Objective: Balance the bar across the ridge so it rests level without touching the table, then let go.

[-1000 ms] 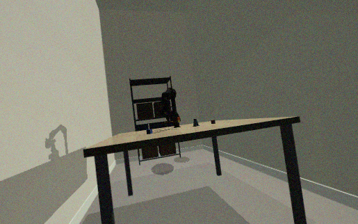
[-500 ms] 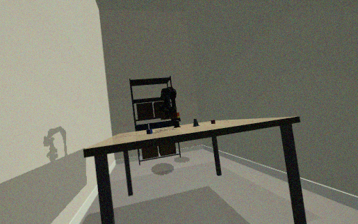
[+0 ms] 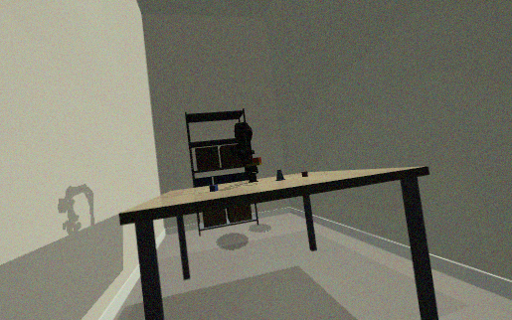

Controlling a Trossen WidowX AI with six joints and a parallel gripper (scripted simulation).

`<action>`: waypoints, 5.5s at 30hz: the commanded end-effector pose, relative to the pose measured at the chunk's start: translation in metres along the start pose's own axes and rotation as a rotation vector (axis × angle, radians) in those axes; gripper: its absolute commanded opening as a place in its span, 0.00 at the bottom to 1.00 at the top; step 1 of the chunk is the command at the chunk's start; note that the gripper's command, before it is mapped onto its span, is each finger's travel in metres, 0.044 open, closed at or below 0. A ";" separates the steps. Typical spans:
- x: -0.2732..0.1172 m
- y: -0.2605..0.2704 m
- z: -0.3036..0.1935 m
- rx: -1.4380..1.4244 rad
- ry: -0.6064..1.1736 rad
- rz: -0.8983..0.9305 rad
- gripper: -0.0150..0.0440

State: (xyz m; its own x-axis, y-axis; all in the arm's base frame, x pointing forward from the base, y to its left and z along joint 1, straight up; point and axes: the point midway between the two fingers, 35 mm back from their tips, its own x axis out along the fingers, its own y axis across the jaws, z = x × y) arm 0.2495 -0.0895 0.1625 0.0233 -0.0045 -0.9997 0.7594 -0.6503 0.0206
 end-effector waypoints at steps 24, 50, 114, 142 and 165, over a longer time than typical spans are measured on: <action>-0.003 -0.035 -0.091 -0.684 0.006 0.003 0.25; -0.006 -0.073 -0.172 -1.260 0.015 0.006 0.25; 0.039 -0.073 -0.176 -1.262 0.015 0.007 0.25; 0.041 -0.073 -0.176 -1.262 0.015 0.007 0.25; 0.043 -0.073 -0.176 -1.262 0.015 0.007 0.25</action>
State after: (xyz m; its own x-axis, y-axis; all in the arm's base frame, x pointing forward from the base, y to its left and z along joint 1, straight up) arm 0.3093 0.0918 0.1208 0.0292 0.0103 -0.9995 0.8517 0.5231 0.0302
